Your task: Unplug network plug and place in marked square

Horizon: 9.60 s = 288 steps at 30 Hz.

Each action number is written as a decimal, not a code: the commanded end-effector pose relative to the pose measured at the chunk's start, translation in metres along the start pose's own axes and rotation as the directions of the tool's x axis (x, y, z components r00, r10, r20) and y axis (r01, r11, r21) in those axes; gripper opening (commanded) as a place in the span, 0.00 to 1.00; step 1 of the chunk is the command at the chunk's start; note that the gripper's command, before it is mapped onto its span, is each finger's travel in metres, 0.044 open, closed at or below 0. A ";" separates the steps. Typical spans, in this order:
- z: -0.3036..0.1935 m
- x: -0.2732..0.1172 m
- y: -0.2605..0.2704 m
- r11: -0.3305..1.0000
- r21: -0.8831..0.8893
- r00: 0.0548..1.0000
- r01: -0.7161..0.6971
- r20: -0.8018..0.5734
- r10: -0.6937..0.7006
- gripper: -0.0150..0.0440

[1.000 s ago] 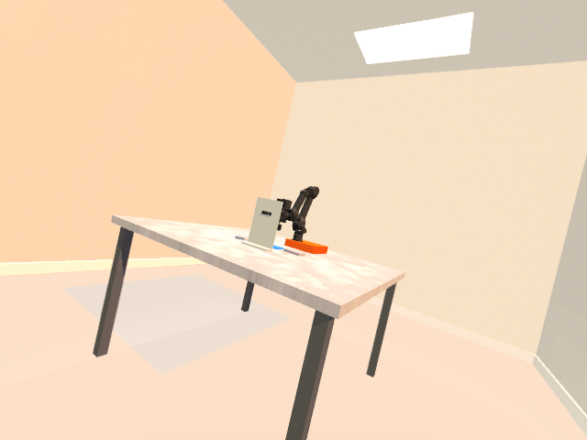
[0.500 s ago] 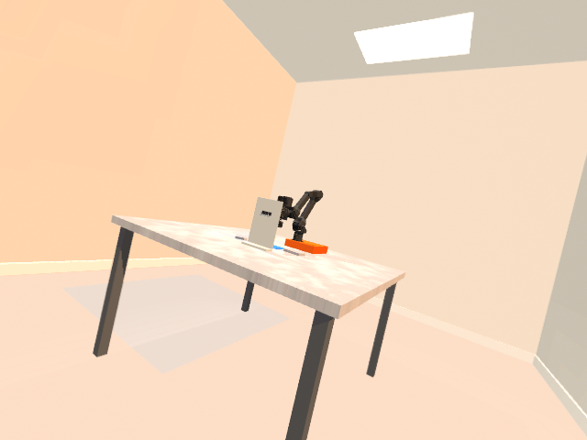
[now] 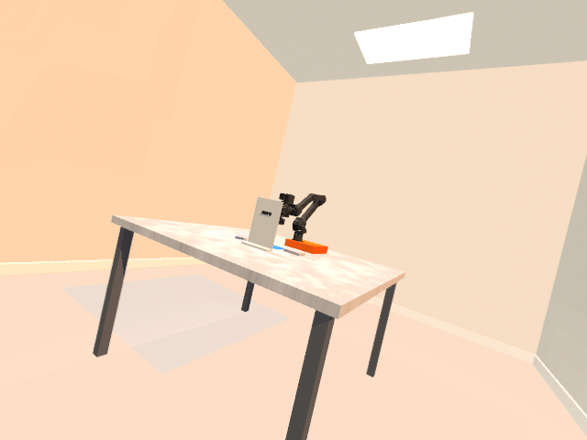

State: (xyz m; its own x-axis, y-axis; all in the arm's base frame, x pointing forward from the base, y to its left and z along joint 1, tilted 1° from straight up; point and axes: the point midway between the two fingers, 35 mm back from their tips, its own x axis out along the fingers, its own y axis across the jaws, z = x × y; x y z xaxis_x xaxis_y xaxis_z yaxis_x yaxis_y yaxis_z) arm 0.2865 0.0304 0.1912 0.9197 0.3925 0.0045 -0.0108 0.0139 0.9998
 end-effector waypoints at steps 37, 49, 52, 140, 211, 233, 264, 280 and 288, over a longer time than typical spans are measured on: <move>-0.005 -0.015 -0.087 0.801 0.242 0.799 0.548 0.133 -0.586 0.25; -0.012 -0.046 -0.120 0.610 0.259 0.585 0.749 0.173 -0.792 0.25; -0.013 -0.051 -0.123 0.583 0.258 0.555 0.771 0.179 -0.813 0.25; -0.014 -0.050 -0.180 0.583 0.254 0.556 0.771 0.176 -0.812 0.52; -0.017 -0.061 -0.116 0.582 0.257 0.554 0.771 0.179 -0.813 0.52; -0.018 -0.067 -0.084 0.582 0.257 0.554 0.772 0.179 -0.813 0.52; -0.018 -0.066 -0.013 0.579 0.257 0.551 0.774 0.176 -0.816 0.52; -0.019 -0.070 0.024 0.581 0.257 0.553 0.772 0.179 -0.814 0.56; -0.019 -0.070 0.024 0.581 0.257 0.553 0.772 0.179 -0.814 0.92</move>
State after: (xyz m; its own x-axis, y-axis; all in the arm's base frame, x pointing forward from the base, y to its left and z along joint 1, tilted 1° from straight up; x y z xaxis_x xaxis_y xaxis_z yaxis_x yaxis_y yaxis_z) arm 0.2137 0.0211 0.2114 0.5826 0.0456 -0.8115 0.8077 0.0781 0.5843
